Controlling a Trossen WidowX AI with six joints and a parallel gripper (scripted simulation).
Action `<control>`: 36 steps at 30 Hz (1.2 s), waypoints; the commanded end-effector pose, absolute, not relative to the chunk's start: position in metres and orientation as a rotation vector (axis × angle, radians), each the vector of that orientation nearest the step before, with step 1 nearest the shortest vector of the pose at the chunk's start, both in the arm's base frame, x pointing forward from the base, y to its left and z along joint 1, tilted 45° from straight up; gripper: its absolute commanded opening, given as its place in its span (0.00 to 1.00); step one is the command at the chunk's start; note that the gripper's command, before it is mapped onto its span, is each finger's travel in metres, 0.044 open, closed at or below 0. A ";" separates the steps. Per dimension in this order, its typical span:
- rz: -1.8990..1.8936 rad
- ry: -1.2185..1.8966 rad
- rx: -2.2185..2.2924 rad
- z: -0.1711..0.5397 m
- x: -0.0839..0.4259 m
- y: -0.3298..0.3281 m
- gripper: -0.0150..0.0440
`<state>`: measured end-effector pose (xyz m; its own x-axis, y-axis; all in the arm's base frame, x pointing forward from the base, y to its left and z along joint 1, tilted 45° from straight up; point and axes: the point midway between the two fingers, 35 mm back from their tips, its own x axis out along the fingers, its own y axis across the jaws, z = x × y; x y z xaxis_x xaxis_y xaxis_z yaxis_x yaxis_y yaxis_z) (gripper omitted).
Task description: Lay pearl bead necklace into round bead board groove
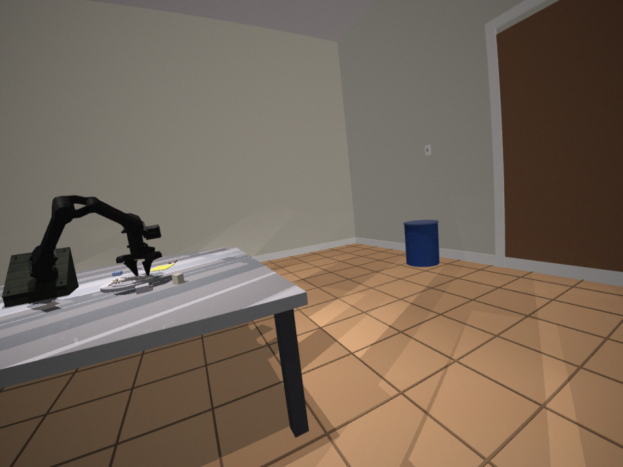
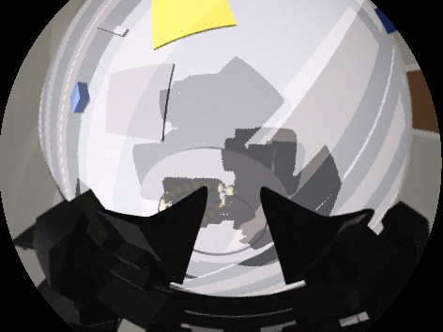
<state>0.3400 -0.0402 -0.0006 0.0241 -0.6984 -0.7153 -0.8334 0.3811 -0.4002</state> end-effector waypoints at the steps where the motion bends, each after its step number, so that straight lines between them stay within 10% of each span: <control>1: 0.182 1.712 -1.360 0.000 0.340 -0.040 0.83; 5: 0.187 1.720 -1.363 0.001 0.339 -0.040 1.00; 33: 0.183 1.724 -1.366 0.003 0.339 -0.037 1.00; 36: 0.072 1.706 -1.273 0.007 0.336 -0.034 0.87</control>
<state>0.3376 -0.0371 0.0028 0.0127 -0.7020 -0.7121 -0.8126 0.4077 -0.4164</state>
